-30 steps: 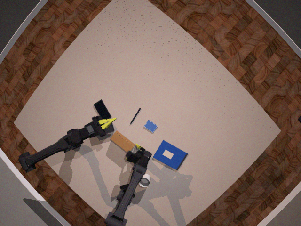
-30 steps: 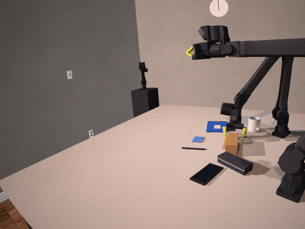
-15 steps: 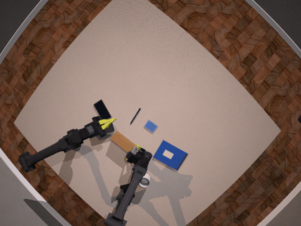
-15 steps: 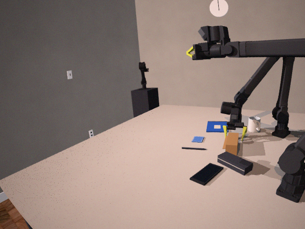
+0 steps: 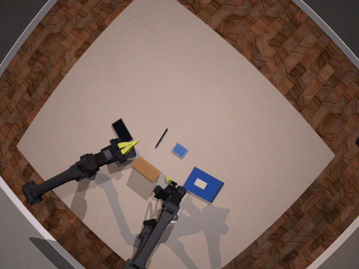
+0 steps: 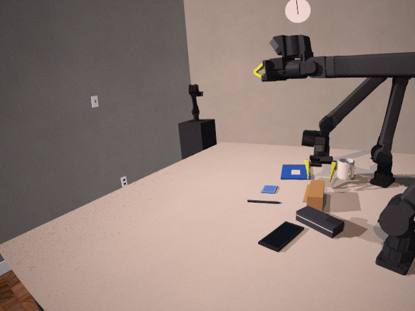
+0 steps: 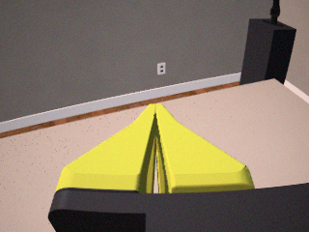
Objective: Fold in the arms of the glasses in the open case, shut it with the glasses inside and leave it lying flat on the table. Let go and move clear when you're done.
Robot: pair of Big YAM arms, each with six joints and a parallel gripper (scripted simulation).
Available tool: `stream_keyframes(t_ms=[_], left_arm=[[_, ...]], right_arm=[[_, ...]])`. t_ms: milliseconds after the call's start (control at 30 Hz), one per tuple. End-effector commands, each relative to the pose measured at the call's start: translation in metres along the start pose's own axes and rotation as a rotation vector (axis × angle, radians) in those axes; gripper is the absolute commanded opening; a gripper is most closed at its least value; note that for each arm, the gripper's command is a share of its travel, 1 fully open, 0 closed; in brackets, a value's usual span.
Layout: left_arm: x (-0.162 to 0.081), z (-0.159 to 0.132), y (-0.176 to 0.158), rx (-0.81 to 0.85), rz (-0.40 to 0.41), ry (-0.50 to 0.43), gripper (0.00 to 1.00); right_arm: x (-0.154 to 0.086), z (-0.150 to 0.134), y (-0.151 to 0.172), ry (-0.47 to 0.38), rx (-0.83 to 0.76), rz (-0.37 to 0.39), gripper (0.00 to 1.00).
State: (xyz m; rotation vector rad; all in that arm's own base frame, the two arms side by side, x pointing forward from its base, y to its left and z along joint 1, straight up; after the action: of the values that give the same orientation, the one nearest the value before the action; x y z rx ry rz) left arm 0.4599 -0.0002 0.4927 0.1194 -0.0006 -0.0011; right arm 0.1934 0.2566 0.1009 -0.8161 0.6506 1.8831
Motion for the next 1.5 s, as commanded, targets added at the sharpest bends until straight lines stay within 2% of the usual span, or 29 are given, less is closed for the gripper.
stream_keyframes(t_ms=[0,67,200,267,333,367,633,700,800,933,1167,1267,1367,1467], left_arm=[[-0.006,0.016,-0.003,0.009,-0.004,-0.032,0.0],[-0.006,0.016,-0.003,0.009,-0.004,-0.032,0.0],[-0.006,0.016,-0.003,0.009,-0.004,-0.032,0.0],[-0.006,0.016,-0.003,0.009,-0.004,-0.032,0.0],[-0.006,0.016,-0.003,0.009,-0.004,-0.032,0.0],[-0.006,0.016,-0.003,0.009,-0.004,-0.032,0.0],[-0.006,0.016,-0.003,0.009,-0.004,-0.032,0.0],[-0.006,0.016,-0.003,0.009,-0.004,-0.032,0.0],[-0.006,0.016,-0.003,0.009,-0.004,-0.032,0.0],[-0.006,0.016,-0.003,0.009,-0.004,-0.032,0.0],[-0.006,0.016,-0.003,0.009,-0.004,-0.032,0.0],[-0.006,0.016,-0.003,0.009,-0.004,-0.032,0.0],[-0.006,0.016,-0.003,0.009,-0.004,-0.032,0.0],[-0.006,0.016,-0.003,0.009,-0.004,-0.032,0.0]], right_arm=[[-0.029,0.016,-0.015,-0.017,-0.058,-0.04,1.0],[-0.036,0.015,-0.015,-0.016,-0.058,-0.04,1.0],[-0.03,0.012,-0.016,-0.011,-0.046,-0.022,1.0],[-0.012,-0.001,0.003,0.009,-0.021,0.04,1.0],[-0.012,-0.001,0.002,0.008,-0.024,0.036,1.0],[-0.041,0.018,-0.026,-0.021,-0.041,-0.09,1.0],[-0.073,0.014,-0.066,-0.015,0.142,-0.273,1.0],[-0.092,0.018,-0.077,-0.022,0.166,-0.35,1.0],[-0.086,0.011,-0.079,-0.012,0.198,-0.348,1.0],[-0.131,0.018,-0.102,-0.037,0.254,-0.512,1.0],[-0.182,0.01,-0.136,-0.072,0.399,-0.72,1.0],[-0.219,0.016,-0.141,-0.113,0.436,-0.84,1.0],[-0.213,0.009,-0.146,-0.109,0.471,-0.838,1.0],[-0.241,0.004,-0.157,-0.139,0.531,-0.933,1.0]])
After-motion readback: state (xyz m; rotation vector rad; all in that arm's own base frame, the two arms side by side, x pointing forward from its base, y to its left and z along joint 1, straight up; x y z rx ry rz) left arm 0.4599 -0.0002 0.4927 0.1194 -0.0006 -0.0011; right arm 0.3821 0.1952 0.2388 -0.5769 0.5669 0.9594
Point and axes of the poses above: on each arm, the point where the finger pads meet when closed, its own x axis out along the fingers, its own y axis across the jaws, z = x × y, the point moved 6 cm from there along -x, back along the fingers, and after that the axes turned 7 degrees about x, right-handed, at the moved point
